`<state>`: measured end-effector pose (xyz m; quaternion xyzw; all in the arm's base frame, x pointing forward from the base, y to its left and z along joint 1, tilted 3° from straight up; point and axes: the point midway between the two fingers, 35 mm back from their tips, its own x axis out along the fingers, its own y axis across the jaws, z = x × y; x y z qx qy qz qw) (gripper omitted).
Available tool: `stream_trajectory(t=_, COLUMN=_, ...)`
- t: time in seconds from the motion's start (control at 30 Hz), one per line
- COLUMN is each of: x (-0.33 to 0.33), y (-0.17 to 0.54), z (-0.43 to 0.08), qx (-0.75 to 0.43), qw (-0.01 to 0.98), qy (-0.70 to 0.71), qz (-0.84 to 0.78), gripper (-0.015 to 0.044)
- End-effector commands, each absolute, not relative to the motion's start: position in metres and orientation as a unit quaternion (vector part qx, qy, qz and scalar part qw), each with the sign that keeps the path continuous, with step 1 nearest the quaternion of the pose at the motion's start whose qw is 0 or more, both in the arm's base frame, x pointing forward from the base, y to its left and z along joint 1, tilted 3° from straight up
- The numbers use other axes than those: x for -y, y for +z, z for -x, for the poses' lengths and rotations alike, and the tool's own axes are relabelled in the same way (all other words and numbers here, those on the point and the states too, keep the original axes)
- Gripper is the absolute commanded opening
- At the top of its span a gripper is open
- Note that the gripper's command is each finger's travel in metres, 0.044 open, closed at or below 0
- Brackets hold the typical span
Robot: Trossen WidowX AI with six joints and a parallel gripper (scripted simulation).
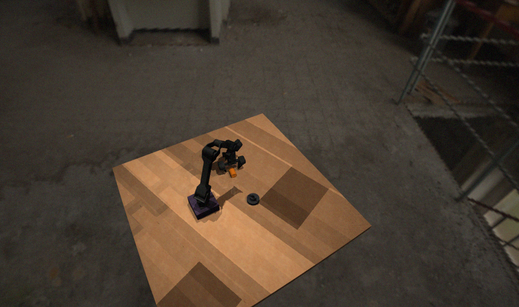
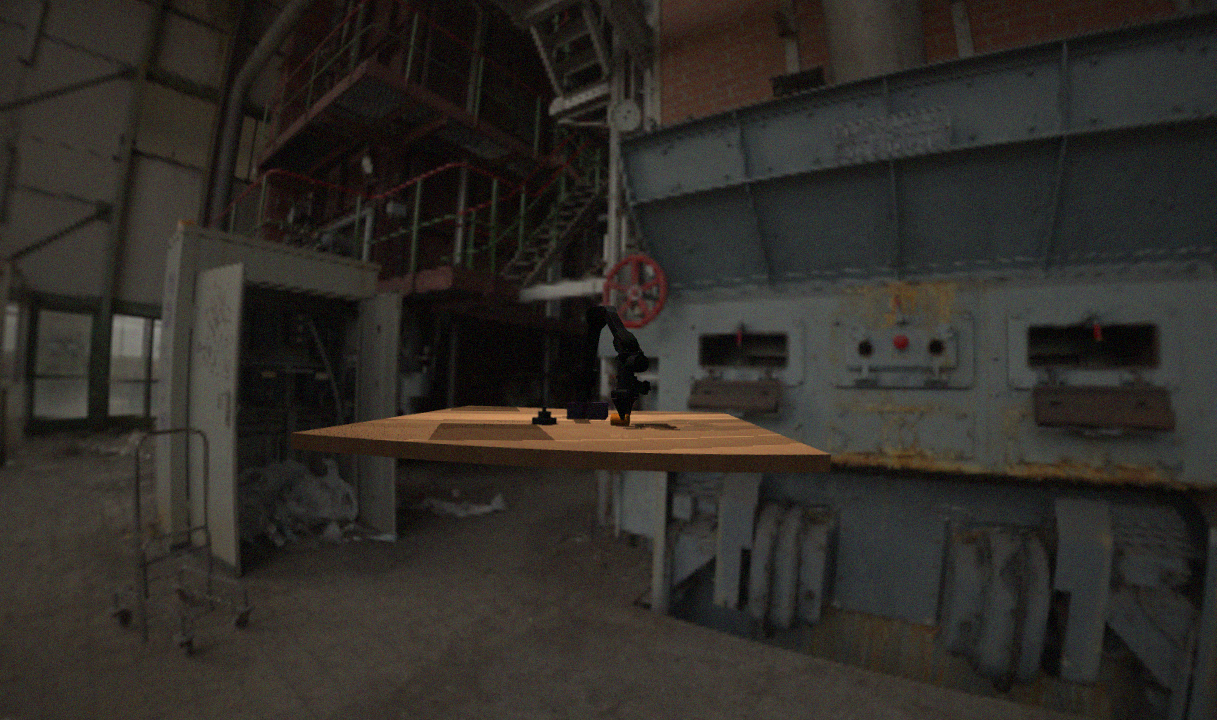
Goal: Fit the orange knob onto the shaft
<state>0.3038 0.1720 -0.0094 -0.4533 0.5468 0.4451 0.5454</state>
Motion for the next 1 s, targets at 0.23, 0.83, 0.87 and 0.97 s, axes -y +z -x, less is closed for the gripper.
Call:
stream_trajectory(t=0.23, x=-0.1695, y=-0.0230, z=-0.3013, qx=-0.551, qw=0.538, qy=0.446, qz=0.456, gripper=0.0361)
stream_trajectory(t=0.83, x=-0.1695, y=-0.0230, z=-0.3013, qx=-0.551, qw=0.538, qy=0.446, qz=0.456, gripper=0.0207)
stream_trajectory(t=0.87, x=-0.1695, y=-0.0230, z=-0.3013, qx=-0.551, qw=0.538, qy=0.446, qz=0.456, gripper=0.0200)
stream_trajectory(t=0.97, x=-0.1695, y=-0.0230, z=-0.3013, qx=-0.551, qw=0.538, qy=0.446, qz=0.456, gripper=0.0180)
